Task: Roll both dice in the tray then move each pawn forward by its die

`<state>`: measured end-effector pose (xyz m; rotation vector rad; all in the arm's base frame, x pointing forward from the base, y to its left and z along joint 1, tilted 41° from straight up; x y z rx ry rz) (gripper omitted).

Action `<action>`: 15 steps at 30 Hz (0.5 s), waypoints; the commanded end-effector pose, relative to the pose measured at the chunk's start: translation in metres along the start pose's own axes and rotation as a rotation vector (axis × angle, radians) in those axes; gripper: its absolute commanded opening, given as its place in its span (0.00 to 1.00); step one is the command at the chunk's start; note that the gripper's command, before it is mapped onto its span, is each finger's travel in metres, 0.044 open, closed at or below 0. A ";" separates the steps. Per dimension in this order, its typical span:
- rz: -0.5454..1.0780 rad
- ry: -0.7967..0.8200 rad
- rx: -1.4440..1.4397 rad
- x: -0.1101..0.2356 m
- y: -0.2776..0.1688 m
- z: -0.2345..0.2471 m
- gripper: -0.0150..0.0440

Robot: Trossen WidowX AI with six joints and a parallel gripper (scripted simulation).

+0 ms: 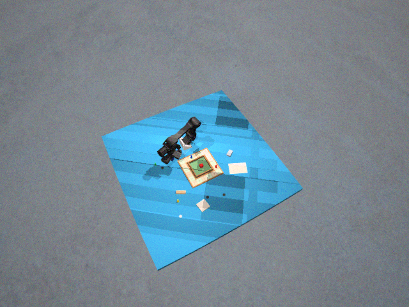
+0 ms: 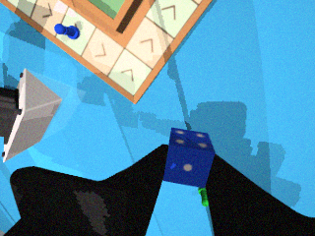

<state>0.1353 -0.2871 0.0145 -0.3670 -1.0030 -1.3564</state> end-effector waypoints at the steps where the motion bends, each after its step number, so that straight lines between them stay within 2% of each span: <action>1: 0.000 -0.012 -0.087 0.003 0.014 0.006 0.25; 15: -0.001 -0.022 -0.480 0.001 0.053 0.030 0.25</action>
Point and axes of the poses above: the point midway between the two fingers, 35 mm back from their tips, its own x axis back along the fingers, its own z axis across the jaws, y = z × x, the point moved 5 cm from there along x, back along the fingers, and after that the axes turned 4 degrees about -x, right-handed, at the moved point
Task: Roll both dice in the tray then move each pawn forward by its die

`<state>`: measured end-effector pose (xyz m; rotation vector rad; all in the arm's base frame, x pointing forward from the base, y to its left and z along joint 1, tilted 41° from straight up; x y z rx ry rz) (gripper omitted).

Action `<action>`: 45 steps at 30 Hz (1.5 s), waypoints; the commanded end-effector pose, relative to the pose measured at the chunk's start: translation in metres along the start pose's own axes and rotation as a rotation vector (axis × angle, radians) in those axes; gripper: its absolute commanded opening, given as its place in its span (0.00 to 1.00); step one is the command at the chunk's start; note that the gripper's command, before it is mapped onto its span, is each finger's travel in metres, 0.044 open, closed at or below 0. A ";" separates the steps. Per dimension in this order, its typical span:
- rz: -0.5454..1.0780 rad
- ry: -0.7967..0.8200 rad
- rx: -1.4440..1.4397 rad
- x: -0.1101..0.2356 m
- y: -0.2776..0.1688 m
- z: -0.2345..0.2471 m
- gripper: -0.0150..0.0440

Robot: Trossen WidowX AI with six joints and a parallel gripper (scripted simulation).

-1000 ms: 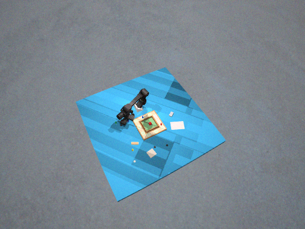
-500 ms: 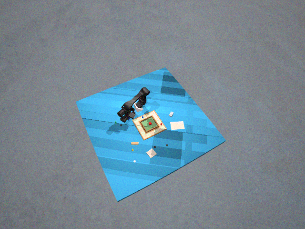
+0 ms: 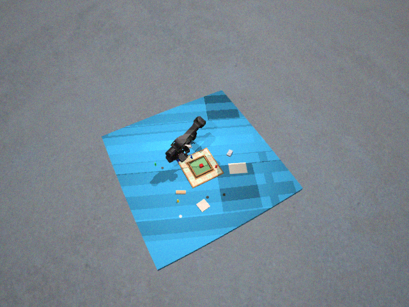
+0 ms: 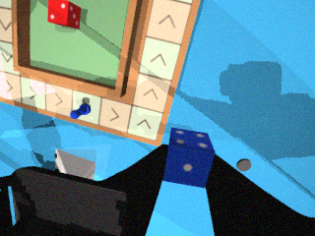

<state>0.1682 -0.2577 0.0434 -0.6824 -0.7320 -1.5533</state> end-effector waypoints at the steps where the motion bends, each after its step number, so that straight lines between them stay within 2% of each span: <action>1: -0.008 -0.006 -0.103 0.000 0.006 0.009 0.25; 45: 0.002 0.023 -1.403 -0.030 0.044 0.100 0.25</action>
Point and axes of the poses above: the point midway between the two fingers, 35 mm back from their tips, its own x axis back along the fingers, its own z axis across the jaws, y = z × x, the point moved 5 cm from there along x, back along the fingers, and after that the axes turned 4 degrees about -x, right-handed, at the moved point
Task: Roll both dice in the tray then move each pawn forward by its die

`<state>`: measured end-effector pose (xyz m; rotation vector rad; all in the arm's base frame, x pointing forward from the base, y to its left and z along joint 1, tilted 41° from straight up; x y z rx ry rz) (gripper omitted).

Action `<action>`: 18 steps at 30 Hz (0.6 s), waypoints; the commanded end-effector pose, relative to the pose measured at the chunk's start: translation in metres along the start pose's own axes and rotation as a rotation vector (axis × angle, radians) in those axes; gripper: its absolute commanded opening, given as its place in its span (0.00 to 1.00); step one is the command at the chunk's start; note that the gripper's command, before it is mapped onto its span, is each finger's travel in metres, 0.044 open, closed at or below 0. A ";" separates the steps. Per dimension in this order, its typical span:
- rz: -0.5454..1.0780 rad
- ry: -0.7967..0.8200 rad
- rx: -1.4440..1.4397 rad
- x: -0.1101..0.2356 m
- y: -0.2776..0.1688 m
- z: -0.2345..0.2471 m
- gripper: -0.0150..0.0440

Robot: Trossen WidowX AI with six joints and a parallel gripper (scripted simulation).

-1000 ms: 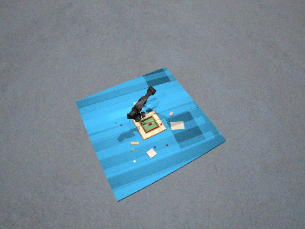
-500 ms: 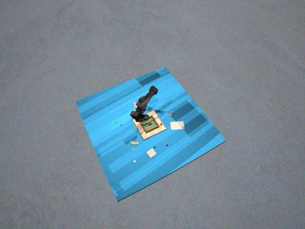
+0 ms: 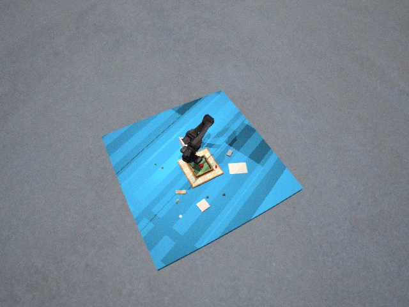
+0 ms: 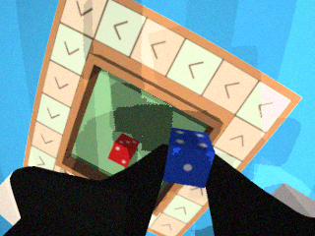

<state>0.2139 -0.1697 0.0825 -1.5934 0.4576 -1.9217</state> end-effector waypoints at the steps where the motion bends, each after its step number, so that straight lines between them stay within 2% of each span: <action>1: -0.002 0.008 -0.101 -0.002 -0.008 0.004 0.25; 9: 0.008 0.008 -0.332 -0.008 -0.023 0.011 0.25; 14: 0.004 0.005 -0.351 -0.009 -0.025 0.011 0.25; 18: -0.094 -0.055 -0.346 -0.015 -0.030 0.011 0.25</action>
Point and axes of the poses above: the point midway between the two fingers, 35 mm back from their tips, its own x axis back along the fingers, its own z axis across the jaws, y = z × x, the point moved 5 cm from there along x, back along the fingers, and after that the axes turned 4 degrees about -x, right-handed, at the moved point
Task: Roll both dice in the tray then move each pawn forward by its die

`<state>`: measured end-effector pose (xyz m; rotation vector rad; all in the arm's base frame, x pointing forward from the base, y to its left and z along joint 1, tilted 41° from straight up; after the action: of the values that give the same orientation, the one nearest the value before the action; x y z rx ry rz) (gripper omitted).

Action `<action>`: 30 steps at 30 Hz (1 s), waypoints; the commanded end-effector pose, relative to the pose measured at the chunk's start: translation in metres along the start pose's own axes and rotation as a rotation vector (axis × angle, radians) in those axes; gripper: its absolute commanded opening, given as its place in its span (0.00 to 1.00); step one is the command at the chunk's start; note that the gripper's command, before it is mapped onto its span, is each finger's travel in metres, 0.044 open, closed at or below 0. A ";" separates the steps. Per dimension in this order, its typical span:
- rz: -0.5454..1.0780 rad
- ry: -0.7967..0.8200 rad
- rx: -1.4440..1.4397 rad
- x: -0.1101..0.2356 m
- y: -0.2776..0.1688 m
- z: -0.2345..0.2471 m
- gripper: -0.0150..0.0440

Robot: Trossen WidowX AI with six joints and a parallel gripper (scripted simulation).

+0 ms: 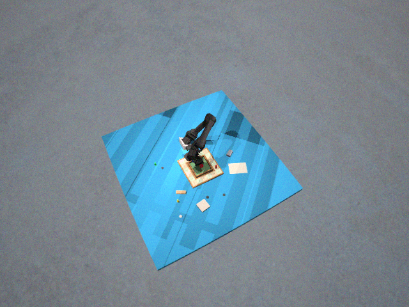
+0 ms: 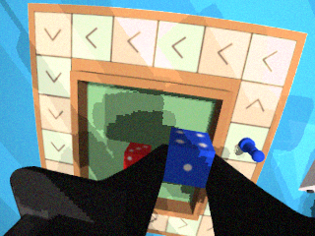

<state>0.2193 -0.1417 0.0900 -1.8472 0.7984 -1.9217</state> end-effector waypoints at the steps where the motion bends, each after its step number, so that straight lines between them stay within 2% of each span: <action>1: -0.099 -0.030 0.005 -0.003 -0.007 -0.001 0.25; 12: -0.469 -0.053 0.004 -0.016 -0.023 -0.005 0.25; 22: -0.779 0.068 -0.011 -0.027 -0.035 -0.011 0.25; 25: -0.798 0.081 -0.013 -0.027 -0.037 -0.011 0.25; 30: -0.798 0.081 -0.013 0.004 -0.061 -0.001 0.25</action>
<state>0.2177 -0.0947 0.1070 -2.3512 0.0719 -2.3886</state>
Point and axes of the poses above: the point midway between the two fingers, 35 mm back from their tips, its own x axis back along the fingers, its own z axis across the jaws, y = z × x, the point moved 5 cm from there along x, back along the fingers, and after that the axes turned 4 degrees about -x, right-handed, at the moved point
